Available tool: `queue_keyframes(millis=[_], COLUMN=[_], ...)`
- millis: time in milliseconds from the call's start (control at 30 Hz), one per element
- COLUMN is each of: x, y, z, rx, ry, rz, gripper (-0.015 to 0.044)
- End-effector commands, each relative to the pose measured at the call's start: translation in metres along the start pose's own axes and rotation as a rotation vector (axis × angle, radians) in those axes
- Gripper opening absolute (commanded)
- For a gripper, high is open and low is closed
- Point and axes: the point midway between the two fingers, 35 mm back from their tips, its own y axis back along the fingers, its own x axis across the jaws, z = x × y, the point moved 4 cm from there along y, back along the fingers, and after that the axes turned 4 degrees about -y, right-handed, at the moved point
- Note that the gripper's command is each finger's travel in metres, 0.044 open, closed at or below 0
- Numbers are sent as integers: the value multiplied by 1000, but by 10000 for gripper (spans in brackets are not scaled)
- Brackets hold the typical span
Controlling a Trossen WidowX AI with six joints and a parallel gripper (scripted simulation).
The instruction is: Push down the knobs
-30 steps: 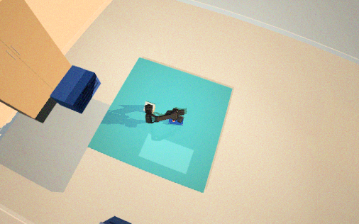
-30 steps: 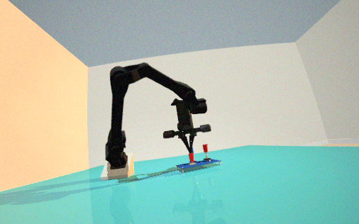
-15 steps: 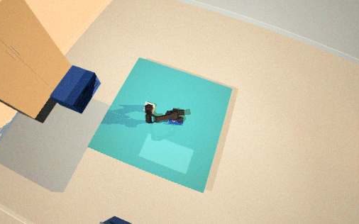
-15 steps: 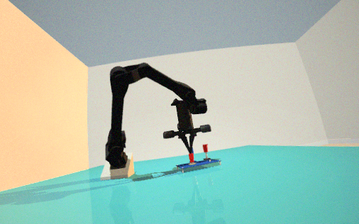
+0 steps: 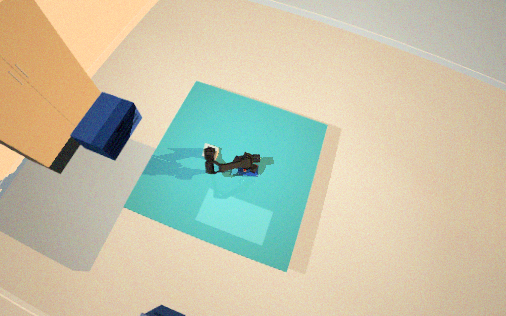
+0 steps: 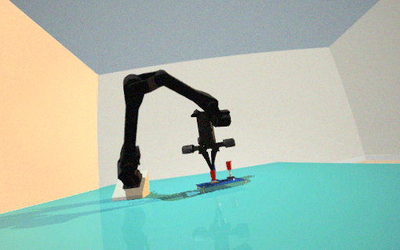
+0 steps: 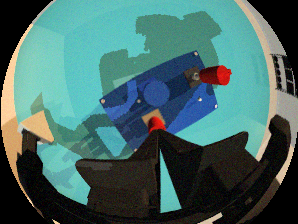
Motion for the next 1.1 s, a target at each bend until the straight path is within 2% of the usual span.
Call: queue_keyframes(millis=[0,267,533,800,1067], x=[-2,-1,-1,-7,-21], y=[2,14,11,26,34], z=[0,0,-1,10,21], rx=[8,7,8,13,6], ry=[-8,-8,-6,-181,-456], rz=[5,6,2,-38,-30], gripper=[0,0,210,0,0])
